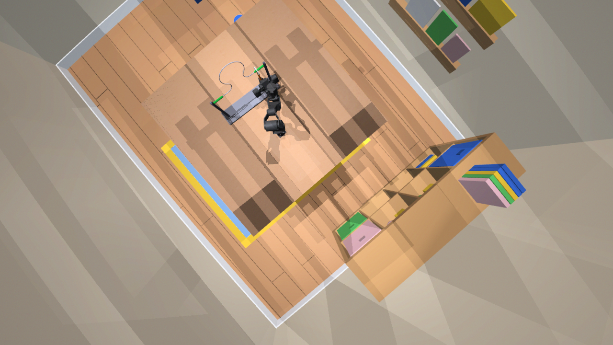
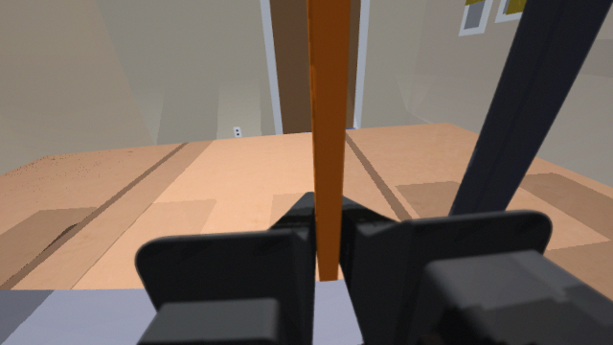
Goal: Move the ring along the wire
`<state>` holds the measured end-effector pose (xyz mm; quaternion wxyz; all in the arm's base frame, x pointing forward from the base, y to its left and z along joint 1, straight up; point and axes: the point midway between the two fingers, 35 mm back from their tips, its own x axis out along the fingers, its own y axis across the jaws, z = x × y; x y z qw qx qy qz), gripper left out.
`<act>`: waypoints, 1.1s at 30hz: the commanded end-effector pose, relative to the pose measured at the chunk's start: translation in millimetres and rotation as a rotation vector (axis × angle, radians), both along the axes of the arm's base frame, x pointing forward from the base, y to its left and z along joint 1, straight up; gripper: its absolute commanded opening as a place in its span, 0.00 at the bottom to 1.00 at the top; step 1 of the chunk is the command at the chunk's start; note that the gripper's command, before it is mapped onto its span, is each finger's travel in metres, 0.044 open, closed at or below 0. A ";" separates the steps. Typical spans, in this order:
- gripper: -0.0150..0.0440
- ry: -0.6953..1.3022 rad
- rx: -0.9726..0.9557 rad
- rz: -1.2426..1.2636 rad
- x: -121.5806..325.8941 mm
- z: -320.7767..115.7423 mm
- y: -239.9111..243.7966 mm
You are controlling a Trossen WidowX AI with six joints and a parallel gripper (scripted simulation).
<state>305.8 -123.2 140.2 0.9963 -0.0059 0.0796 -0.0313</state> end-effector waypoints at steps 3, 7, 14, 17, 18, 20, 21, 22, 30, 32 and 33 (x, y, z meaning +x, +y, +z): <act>0.00 0.002 0.005 -0.002 0.4 -0.2 4.0; 0.00 0.002 0.006 -0.001 0.8 -0.2 8.0; 0.00 0.003 0.008 -0.001 1.4 -0.2 15.1; 0.00 0.003 0.010 0.000 1.6 -0.1 18.3; 0.00 0.003 0.011 0.000 1.7 -0.1 19.4; 0.00 0.004 0.014 0.000 1.9 -0.1 21.7; 0.00 0.004 0.015 0.000 2.0 -0.1 22.9; 0.00 0.004 0.017 0.000 2.1 -0.1 24.0; 0.00 0.003 0.042 0.001 2.9 0.0 35.0; 0.00 0.003 0.052 0.002 3.1 0.0 38.2; 0.00 0.002 0.058 0.002 3.3 0.0 39.9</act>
